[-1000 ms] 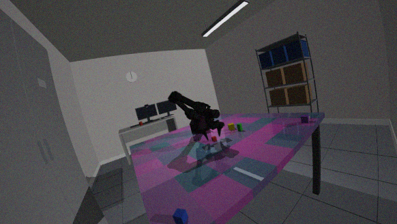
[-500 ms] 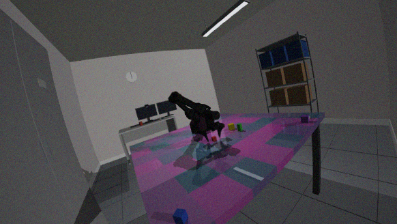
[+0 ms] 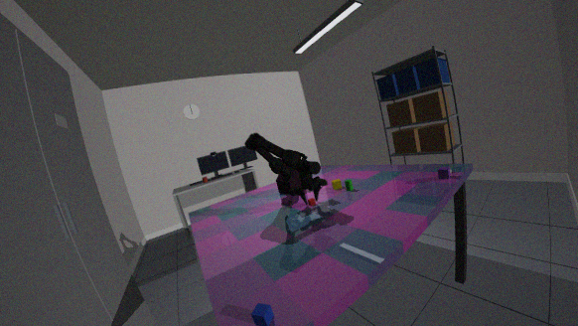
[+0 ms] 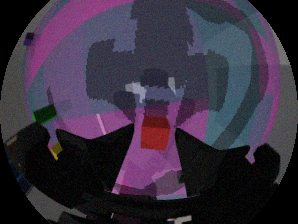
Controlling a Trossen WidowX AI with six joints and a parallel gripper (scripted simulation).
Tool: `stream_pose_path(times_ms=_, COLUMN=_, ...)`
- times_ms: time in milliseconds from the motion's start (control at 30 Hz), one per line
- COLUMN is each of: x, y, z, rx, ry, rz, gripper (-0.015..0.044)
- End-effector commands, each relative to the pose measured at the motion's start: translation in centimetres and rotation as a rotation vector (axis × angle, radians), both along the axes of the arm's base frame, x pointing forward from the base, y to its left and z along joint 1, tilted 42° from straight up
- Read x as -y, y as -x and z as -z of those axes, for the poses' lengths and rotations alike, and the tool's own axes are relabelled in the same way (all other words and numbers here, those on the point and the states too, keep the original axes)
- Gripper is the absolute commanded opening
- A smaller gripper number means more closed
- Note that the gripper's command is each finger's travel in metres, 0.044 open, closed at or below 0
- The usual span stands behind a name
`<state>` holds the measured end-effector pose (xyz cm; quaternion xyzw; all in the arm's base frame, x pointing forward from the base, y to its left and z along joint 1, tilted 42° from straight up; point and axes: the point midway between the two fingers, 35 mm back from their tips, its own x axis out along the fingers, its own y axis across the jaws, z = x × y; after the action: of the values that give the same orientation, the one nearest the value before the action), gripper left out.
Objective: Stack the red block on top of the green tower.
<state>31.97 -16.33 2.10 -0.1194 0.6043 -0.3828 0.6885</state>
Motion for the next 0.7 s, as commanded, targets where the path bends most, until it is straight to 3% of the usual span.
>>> stream_pose_path(times_ms=0, x=0.0, y=0.0, z=0.1, rx=0.001, ry=-0.001, rz=0.003, gripper=0.0151)
stream_pose_path(times_ms=67, x=0.0, y=0.0, z=0.1, rx=0.001, ry=-0.001, rz=0.003, gripper=0.0099)
stream_pose_path(times_ms=300, x=0.0, y=0.0, z=0.1, rx=0.001, ry=-0.001, rz=0.003, gripper=0.0052)
stream_pose_path(times_ms=367, x=-0.2, y=0.0, z=-0.1, rx=0.001, ry=-0.001, rz=0.002, gripper=0.0000)
stream_pose_path(times_ms=667, x=-2.8, y=-0.2, z=-3.1, rx=-0.003, ry=-0.008, rz=-0.001, gripper=0.0000)
